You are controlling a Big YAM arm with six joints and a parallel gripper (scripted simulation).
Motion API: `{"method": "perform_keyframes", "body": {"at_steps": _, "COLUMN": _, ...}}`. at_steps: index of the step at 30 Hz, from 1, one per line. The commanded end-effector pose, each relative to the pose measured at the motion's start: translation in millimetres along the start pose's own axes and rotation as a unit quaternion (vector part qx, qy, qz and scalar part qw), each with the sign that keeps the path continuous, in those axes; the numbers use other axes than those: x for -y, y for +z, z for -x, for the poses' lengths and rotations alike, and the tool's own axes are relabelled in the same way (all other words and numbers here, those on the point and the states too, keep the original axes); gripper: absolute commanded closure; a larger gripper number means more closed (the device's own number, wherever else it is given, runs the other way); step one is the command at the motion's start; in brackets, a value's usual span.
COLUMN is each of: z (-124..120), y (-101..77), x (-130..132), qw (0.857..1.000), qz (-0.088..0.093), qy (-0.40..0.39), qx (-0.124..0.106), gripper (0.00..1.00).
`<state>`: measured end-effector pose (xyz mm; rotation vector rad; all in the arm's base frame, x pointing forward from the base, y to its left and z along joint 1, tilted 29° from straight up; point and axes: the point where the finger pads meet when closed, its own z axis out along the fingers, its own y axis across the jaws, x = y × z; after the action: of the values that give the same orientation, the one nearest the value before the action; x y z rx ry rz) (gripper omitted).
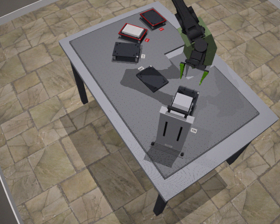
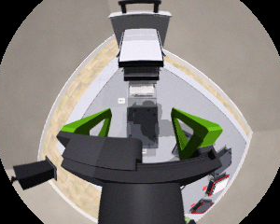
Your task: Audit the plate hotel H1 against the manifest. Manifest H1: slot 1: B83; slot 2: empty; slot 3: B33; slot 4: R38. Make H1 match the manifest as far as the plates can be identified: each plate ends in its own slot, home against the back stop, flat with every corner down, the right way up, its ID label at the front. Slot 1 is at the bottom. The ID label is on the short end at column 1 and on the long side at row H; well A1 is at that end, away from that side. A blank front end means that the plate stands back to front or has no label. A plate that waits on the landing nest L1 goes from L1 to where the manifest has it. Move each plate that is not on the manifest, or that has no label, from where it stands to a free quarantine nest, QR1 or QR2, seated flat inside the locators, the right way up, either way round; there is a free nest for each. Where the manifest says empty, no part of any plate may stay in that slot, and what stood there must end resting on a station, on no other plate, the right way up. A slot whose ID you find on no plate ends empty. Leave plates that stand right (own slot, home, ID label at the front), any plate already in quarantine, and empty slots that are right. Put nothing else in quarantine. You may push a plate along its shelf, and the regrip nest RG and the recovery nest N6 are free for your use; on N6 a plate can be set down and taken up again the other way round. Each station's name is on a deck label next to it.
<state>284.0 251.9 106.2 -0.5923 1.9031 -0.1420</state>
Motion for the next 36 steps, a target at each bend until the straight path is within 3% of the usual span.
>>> {"method": "perform_keyframes", "body": {"at_steps": 1, "z": 25.9, "y": 8.4, "x": -0.7, "qw": 1.000, "qz": -0.003, "qy": 0.010, "qx": 0.018, "gripper": 0.00}}
{"method": "perform_keyframes", "body": {"at_steps": 7, "z": 28.0, "y": 12.1, "x": -0.3, "qw": 1.000, "qz": -0.003, "qy": 0.009, "qx": 0.017, "gripper": 0.00}}
{"method": "perform_keyframes", "body": {"at_steps": 8, "z": 6.8, "y": 10.3, "x": 2.3, "qw": 1.000, "qz": -0.003, "qy": -0.004, "qx": 0.003, "gripper": 0.00}}
{"method": "perform_keyframes", "body": {"at_steps": 11, "z": 34.4, "y": 16.4, "x": -0.5, "qw": 1.000, "qz": -0.004, "qy": 0.010, "qx": 0.018, "gripper": 0.00}}
{"method": "perform_keyframes", "body": {"at_steps": 17, "z": 30.8, "y": 21.0, "x": 0.7, "qw": 1.000, "qz": -0.004, "qy": 0.005, "qx": 0.013, "gripper": 0.00}}
{"method": "perform_keyframes", "body": {"at_steps": 24, "z": 45.3, "y": 27.0, "x": 0.1, "qw": 1.000, "qz": -0.004, "qy": 0.010, "qx": 0.019, "gripper": 0.00}}
{"method": "perform_keyframes", "body": {"at_steps": 25, "z": 20.8, "y": 24.6, "x": 2.4, "qw": 1.000, "qz": -0.004, "qy": -0.004, "qx": 0.003, "gripper": 0.00}}
{"method": "perform_keyframes", "body": {"at_steps": 26, "z": 20.3, "y": 25.7, "x": 2.3, "qw": 1.000, "qz": -0.004, "qy": -0.007, "qx": 0.000, "gripper": 0.00}}
{"method": "perform_keyframes", "body": {"at_steps": 28, "z": 46.4, "y": 30.9, "x": 0.1, "qw": 1.000, "qz": -0.004, "qy": 0.006, "qx": 0.015, "gripper": 0.00}}
{"method": "perform_keyframes", "body": {"at_steps": 34, "z": 42.5, "y": 35.5, "x": 1.0, "qw": 1.000, "qz": -0.004, "qy": 0.000, "qx": 0.008, "gripper": 0.00}}
{"method": "perform_keyframes", "body": {"at_steps": 36, "z": 53.9, "y": 38.6, "x": 0.4, "qw": 1.000, "qz": -0.004, "qy": 0.005, "qx": 0.015, "gripper": 0.00}}
